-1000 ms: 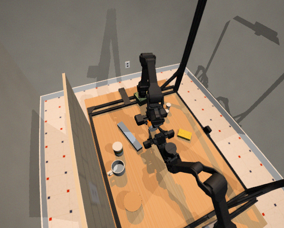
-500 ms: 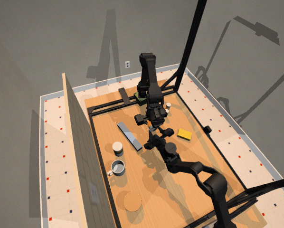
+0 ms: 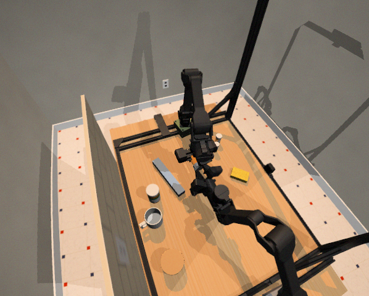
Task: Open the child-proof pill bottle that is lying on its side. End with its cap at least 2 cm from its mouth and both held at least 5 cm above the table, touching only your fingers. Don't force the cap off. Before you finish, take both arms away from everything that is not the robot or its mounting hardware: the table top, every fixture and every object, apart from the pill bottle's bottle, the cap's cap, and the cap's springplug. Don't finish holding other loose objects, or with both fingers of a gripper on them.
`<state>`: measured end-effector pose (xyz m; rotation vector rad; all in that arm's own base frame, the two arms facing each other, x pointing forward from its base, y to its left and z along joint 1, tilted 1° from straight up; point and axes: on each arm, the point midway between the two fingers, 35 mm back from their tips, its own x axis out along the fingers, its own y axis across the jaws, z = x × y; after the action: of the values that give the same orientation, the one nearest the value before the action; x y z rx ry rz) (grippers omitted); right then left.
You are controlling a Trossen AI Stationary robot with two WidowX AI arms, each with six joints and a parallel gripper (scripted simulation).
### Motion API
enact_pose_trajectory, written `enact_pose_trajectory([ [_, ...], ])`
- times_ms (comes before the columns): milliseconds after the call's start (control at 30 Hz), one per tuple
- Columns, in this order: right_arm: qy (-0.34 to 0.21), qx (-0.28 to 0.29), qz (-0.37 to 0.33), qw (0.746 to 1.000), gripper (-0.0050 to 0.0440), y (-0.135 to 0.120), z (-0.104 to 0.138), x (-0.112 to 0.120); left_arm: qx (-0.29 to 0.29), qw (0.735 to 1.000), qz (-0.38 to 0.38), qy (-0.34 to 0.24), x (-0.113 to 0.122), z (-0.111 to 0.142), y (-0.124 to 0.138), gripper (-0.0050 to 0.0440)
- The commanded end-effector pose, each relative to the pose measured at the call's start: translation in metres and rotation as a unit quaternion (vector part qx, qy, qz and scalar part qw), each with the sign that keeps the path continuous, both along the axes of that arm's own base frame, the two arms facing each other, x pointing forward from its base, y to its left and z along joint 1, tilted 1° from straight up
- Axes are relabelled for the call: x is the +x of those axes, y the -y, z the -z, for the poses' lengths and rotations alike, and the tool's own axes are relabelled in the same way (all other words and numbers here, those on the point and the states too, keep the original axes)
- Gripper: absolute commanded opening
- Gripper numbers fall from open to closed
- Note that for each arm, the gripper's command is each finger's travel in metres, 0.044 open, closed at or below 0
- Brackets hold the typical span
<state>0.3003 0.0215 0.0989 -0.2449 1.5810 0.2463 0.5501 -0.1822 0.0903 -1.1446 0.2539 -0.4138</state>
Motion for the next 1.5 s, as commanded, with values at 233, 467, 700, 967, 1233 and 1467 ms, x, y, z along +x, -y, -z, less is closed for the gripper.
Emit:
enact_pose_trajectory([
  [233,0.02,0.006,-0.003,1.0,0.0,-0.003,-0.003,0.008,-0.153,0.986,0.002,-0.073,0.003,-0.002,0.002,0.0],
  [467,0.02,0.006,-0.003,1.0,0.0,-0.003,-0.003,0.008,-0.264,0.956,0.004,-0.128,0.003,-0.002,0.002,0.0],
  [700,0.02,0.006,-0.003,1.0,0.0,-0.003,-0.003,0.008,-0.33,0.93,0.005,-0.161,0.003,-0.002,0.002,0.0],
  [967,0.02,0.006,-0.003,1.0,0.0,-0.003,-0.003,0.008,-0.333,0.929,0.005,-0.162,0.003,-0.002,0.002,0.0],
  [1233,0.02,0.006,-0.003,1.0,0.0,-0.003,-0.003,0.008,-0.333,0.929,0.005,-0.162,0.0,-0.002,0.0,0.0],
  [1467,0.02,0.006,-0.003,1.0,0.0,-0.003,-0.003,0.008,-0.333,0.929,0.005,-0.162,-0.019,-0.001,-0.009,0.0],
])
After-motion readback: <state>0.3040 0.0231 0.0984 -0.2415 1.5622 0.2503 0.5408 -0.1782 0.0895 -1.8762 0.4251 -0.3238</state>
